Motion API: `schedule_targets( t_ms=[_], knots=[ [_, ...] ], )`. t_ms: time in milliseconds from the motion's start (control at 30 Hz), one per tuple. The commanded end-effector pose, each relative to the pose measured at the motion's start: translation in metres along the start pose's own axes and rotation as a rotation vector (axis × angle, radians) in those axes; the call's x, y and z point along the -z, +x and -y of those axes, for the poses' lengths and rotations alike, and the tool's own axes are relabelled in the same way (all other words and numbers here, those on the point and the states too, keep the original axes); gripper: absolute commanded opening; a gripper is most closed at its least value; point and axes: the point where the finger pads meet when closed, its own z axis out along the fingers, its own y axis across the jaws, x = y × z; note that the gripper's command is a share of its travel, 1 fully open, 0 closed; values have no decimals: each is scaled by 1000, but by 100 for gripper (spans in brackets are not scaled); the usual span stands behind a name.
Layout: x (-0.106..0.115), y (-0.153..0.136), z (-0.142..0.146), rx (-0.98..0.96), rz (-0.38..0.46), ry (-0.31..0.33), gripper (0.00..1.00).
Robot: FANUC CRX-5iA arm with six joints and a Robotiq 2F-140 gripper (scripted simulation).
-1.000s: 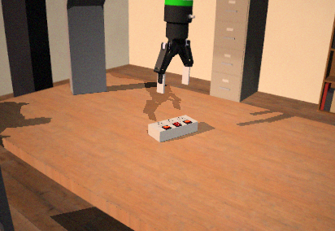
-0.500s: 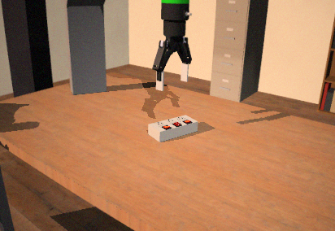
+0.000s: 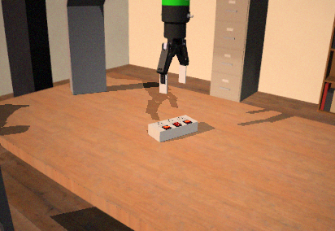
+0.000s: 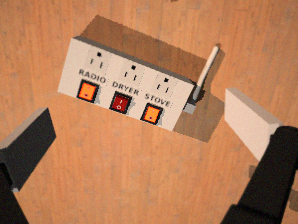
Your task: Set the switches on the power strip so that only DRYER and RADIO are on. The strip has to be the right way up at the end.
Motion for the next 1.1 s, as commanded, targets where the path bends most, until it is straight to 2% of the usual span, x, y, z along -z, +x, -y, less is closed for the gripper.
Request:
schedule_targets(
  t_ms=[0, 67, 133, 167, 300, 467, 500, 567, 1067],
  knots=[
    [-15, -11, 8, 279, -3, -4, 100],
    [-24, -16, 13, 379, 1, -2, 100],
    [-24, -16, 13, 379, 1, -2, 100],
    [-28, -18, 15, 529, 2, 0, 100],
    [-42, -25, 24, 713, 7, 6, 100],
    [-47, -27, 26, 969, 5, 3, 100],
    [-47, -27, 26, 1020, 3, 0, 0],
    [-47, -27, 26, 1094, -3, -7, 0],
    [-47, -27, 26, 1094, -3, -7, 0]
  ],
)
